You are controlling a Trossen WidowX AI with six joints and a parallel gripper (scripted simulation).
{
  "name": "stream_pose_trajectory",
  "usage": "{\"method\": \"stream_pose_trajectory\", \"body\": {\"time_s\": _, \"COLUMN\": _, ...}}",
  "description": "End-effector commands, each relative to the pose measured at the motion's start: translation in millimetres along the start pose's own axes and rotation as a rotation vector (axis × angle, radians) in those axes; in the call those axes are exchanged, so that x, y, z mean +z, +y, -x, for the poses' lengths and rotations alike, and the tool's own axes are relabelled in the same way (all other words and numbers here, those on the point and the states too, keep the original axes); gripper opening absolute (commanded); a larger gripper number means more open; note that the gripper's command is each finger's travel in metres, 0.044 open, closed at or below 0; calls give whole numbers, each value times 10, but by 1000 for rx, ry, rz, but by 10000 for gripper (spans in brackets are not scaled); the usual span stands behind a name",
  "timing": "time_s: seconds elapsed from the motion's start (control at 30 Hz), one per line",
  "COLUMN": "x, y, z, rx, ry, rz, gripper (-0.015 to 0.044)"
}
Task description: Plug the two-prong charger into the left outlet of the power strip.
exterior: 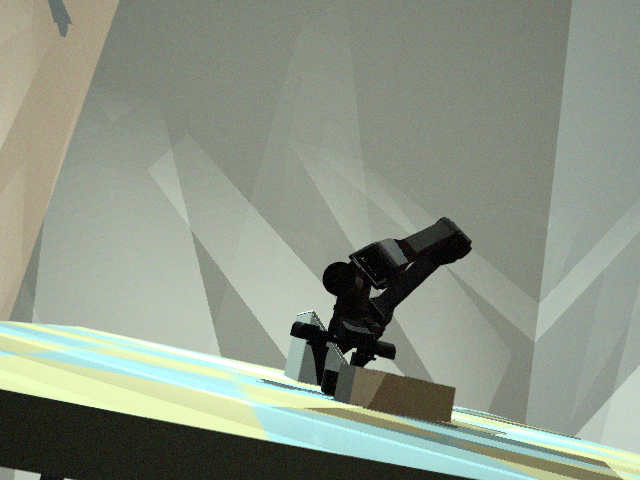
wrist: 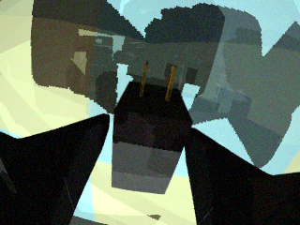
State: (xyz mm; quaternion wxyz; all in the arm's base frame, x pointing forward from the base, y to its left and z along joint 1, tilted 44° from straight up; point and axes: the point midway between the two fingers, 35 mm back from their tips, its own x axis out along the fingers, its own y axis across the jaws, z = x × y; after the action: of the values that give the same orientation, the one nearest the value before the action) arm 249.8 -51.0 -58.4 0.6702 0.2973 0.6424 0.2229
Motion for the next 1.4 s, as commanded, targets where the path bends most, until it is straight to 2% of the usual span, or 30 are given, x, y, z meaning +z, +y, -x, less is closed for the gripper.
{"method": "stream_pose_trajectory", "body": {"time_s": 0.0, "x": 2, "y": 1, "z": 2, "rx": 0, "ry": -1, "rz": 0, "gripper": 151}}
{"method": "stream_pose_trajectory", "body": {"time_s": 0.23, "x": 2, "y": 1, "z": 2, "rx": 0, "ry": -1, "rz": 0, "gripper": 105}}
{"method": "stream_pose_trajectory", "body": {"time_s": 0.37, "x": -1, "y": -5, "z": 77, "rx": 0, "ry": 0, "rz": -1, "gripper": 0}}
{"method": "stream_pose_trajectory", "body": {"time_s": 0.77, "x": -139, "y": -14, "z": 543, "rx": 6, "ry": 5, "rz": -10, "gripper": 0}}
{"method": "stream_pose_trajectory", "body": {"time_s": 1.37, "x": -63, "y": 255, "z": 367, "rx": -9, "ry": 2, "rz": 89, "gripper": 0}}
